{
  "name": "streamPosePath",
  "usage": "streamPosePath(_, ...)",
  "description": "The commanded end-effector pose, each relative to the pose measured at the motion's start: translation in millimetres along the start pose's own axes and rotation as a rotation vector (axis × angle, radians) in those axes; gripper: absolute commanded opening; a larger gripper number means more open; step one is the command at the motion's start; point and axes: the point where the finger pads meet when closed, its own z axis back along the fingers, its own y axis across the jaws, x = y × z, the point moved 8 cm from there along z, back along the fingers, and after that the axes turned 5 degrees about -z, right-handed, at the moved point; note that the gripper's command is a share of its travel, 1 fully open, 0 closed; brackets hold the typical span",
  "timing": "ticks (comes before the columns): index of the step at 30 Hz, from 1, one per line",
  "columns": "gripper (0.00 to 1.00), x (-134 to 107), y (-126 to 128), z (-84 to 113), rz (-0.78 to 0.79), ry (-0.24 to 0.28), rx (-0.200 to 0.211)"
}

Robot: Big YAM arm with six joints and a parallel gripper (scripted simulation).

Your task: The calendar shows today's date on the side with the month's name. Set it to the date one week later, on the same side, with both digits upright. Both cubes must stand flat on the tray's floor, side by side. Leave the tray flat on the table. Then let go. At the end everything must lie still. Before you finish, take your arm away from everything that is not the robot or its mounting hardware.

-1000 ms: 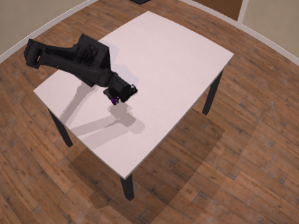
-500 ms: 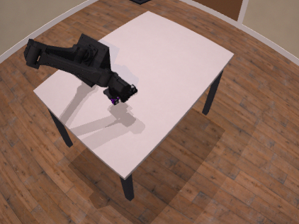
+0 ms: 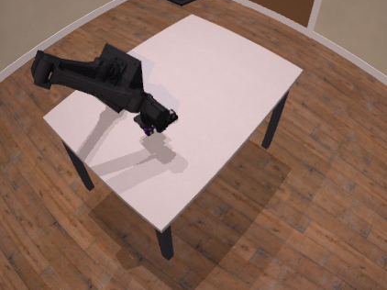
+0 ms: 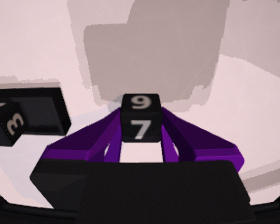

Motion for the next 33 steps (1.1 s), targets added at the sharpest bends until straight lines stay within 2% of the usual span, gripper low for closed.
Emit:
streamPosePath(1, 0.25, 6.3, 7.3, 4.5, 0.022, -0.025, 0.007)
streamPosePath(33, 0.25, 13.1, 7.2, 6.6, 0.016, -0.033, 0.008)
